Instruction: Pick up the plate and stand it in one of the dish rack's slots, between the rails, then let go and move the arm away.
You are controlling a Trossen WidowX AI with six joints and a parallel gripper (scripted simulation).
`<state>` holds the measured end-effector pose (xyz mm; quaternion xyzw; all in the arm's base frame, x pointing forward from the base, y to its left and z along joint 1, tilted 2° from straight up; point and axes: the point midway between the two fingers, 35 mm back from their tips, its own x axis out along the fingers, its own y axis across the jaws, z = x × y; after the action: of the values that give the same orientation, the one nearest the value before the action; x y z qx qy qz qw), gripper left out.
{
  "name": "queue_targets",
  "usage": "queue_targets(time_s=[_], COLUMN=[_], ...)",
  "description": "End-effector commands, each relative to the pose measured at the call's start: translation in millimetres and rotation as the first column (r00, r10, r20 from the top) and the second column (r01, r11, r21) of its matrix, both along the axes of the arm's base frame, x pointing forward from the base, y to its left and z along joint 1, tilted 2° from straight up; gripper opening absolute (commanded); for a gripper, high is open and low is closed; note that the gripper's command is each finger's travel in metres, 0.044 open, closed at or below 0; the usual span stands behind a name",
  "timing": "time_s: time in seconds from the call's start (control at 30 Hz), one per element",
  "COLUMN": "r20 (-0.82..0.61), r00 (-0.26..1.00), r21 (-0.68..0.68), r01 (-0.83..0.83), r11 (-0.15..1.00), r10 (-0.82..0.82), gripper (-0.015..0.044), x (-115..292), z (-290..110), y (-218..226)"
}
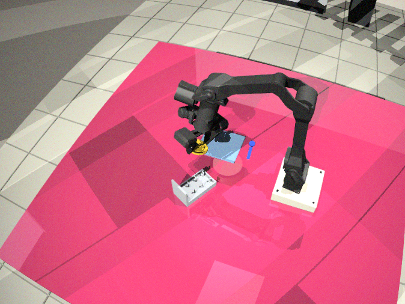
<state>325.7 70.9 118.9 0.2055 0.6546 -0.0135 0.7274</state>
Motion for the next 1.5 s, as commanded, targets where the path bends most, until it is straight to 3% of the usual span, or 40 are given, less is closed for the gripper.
queue_targets(time_s=[0.0,0.77,1.47], r20=[0.052,0.431,0.762], r00=[0.998,0.898,0.634], r21=[0.062,0.284,0.266], r01=[-0.028,-0.233,-0.490], r11=[0.998,0.930,0.830], r10=[0.025,0.093,0.130], gripper=[0.0000,0.0000,0.0000], x=[13.0,63.7,59.7], z=[-14.8,-63.8,-79.2], y=[1.5,-1.9,-14.1])
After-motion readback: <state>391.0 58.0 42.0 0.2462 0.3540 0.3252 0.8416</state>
